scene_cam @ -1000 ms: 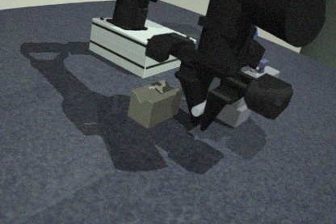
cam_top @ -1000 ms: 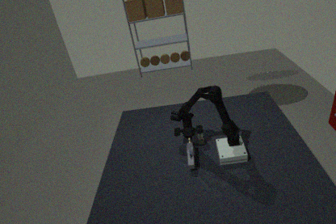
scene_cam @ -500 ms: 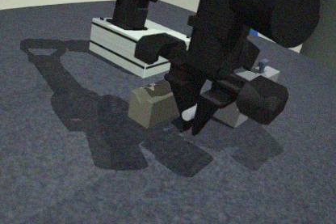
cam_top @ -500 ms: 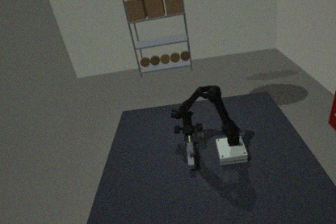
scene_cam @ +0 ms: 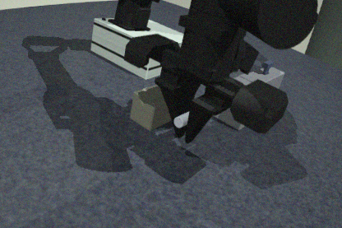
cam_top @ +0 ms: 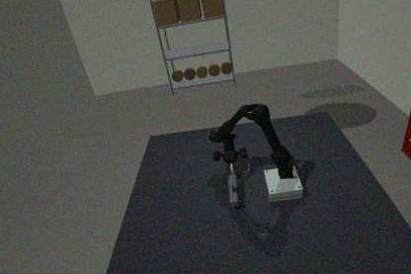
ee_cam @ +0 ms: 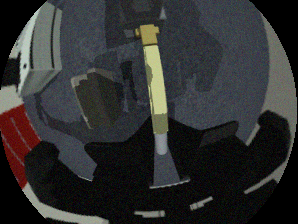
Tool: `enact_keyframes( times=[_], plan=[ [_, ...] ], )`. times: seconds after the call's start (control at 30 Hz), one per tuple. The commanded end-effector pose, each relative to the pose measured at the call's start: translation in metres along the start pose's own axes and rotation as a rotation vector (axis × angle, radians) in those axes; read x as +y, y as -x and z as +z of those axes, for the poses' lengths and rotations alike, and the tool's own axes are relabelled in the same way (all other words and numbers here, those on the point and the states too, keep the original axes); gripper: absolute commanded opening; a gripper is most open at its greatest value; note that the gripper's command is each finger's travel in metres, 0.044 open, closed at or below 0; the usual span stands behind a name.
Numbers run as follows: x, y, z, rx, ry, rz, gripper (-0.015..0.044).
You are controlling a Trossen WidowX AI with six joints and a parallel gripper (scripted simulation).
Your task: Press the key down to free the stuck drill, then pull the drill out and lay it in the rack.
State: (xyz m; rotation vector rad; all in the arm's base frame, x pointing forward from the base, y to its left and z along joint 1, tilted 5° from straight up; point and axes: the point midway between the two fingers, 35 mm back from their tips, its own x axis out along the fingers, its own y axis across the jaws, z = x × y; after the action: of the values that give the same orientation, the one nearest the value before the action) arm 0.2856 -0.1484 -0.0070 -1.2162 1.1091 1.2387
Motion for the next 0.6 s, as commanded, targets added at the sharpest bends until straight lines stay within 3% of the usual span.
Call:
enact_keyframes(
  times=[0.0,0.57],
  plan=[
    [-0.0001,0.0028,-0.0002,0.002,0.004,0.002,0.0000],
    [0.0002,0.0126,0.0015,0.002,0.004,0.002,0.0000]
  ],
)
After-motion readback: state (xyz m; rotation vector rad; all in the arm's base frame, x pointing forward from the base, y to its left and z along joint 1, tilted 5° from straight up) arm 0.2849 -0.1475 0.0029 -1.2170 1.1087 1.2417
